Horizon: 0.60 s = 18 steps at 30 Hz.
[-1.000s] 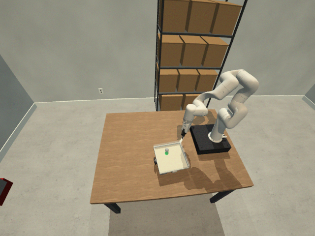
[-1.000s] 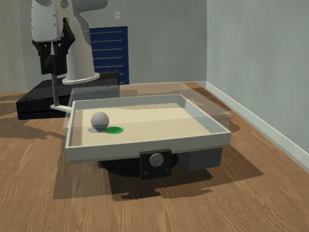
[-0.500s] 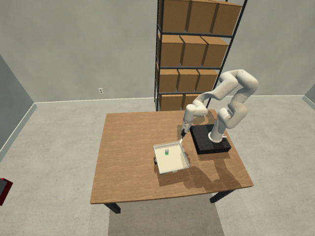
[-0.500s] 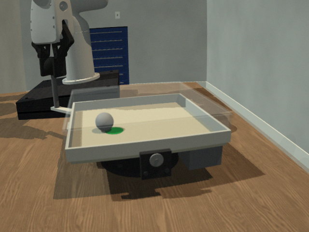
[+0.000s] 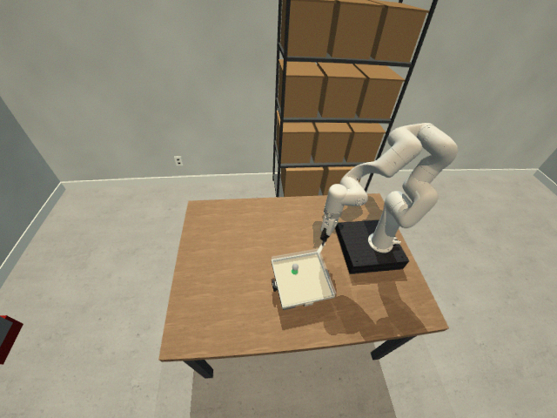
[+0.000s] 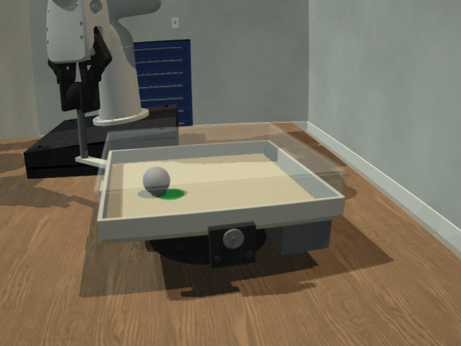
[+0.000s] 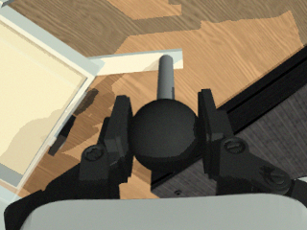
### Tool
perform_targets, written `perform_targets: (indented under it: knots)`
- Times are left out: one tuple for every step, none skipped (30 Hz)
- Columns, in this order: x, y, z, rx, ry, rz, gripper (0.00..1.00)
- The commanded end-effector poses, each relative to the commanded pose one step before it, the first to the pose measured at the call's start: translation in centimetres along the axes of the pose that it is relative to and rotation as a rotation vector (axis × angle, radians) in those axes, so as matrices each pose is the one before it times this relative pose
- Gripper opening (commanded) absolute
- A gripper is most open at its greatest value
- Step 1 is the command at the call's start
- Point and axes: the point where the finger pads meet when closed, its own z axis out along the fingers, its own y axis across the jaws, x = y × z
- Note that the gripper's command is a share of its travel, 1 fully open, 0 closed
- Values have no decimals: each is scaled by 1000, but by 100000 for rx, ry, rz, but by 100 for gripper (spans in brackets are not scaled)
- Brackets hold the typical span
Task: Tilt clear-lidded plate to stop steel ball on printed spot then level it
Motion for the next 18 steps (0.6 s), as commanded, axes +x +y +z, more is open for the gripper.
perform_targets:
  knots:
    - [152, -158, -224, 410, 434, 49, 0]
    - [0, 0, 0, 0, 0, 0, 0]
    - [0, 0, 0, 0, 0, 0, 0]
    - [0, 0, 0, 0, 0, 0, 0]
    - [0, 0, 0, 0, 0, 0, 0]
    - [-9, 42, 91, 0, 0, 0, 0]
    - [-9, 41, 91, 0, 0, 0, 0]
    - [-9, 41, 92, 0, 0, 0, 0]
    - [-9, 40, 92, 0, 0, 0, 0]
    - [8, 13, 31, 0, 0, 0, 0]
    - [8, 13, 30, 0, 0, 0, 0]
    - [8, 13, 30, 0, 0, 0, 0]
    - [8, 13, 30, 0, 0, 0, 0]
    - [8, 13, 30, 0, 0, 0, 0]
    - [8, 13, 30, 0, 0, 0, 0]
    - [0, 0, 0, 0, 0, 0, 0]
    - [0, 0, 0, 0, 0, 0, 0]
    - [0, 0, 0, 0, 0, 0, 0]
